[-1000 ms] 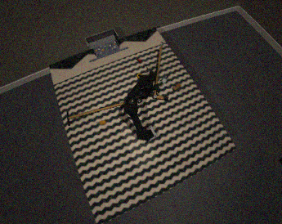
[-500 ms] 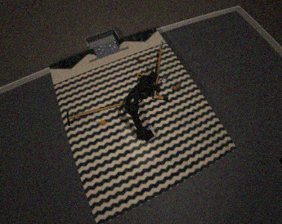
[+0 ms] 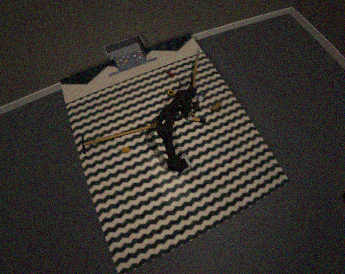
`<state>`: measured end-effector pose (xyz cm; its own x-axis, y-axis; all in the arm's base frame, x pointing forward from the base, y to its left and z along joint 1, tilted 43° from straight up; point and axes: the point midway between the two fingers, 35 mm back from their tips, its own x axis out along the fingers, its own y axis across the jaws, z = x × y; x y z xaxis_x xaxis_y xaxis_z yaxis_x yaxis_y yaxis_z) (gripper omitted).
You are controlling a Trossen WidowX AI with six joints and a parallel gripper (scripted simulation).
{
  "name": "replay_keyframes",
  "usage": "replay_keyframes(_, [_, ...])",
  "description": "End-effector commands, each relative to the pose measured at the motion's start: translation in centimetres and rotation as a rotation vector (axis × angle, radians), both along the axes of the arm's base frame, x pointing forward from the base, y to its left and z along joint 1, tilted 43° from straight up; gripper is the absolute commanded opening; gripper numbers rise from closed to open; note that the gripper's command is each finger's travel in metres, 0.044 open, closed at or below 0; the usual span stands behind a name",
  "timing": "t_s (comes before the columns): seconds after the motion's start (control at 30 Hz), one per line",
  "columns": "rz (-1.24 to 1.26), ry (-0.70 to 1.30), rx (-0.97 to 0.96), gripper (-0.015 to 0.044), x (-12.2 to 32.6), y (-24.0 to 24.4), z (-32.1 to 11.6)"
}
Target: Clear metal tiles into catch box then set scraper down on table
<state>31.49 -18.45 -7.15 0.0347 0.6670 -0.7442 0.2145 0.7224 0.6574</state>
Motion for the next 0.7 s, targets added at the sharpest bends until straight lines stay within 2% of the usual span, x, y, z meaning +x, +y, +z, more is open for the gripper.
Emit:
replay_keyframes(0.0, [0.003, -0.001, -0.005, 0.0, -0.1, -0.8, -0.6])
replay_keyframes(0.67, [0.003, -0.001, -0.008, 0.0, -0.6, -3.4, -2.7])
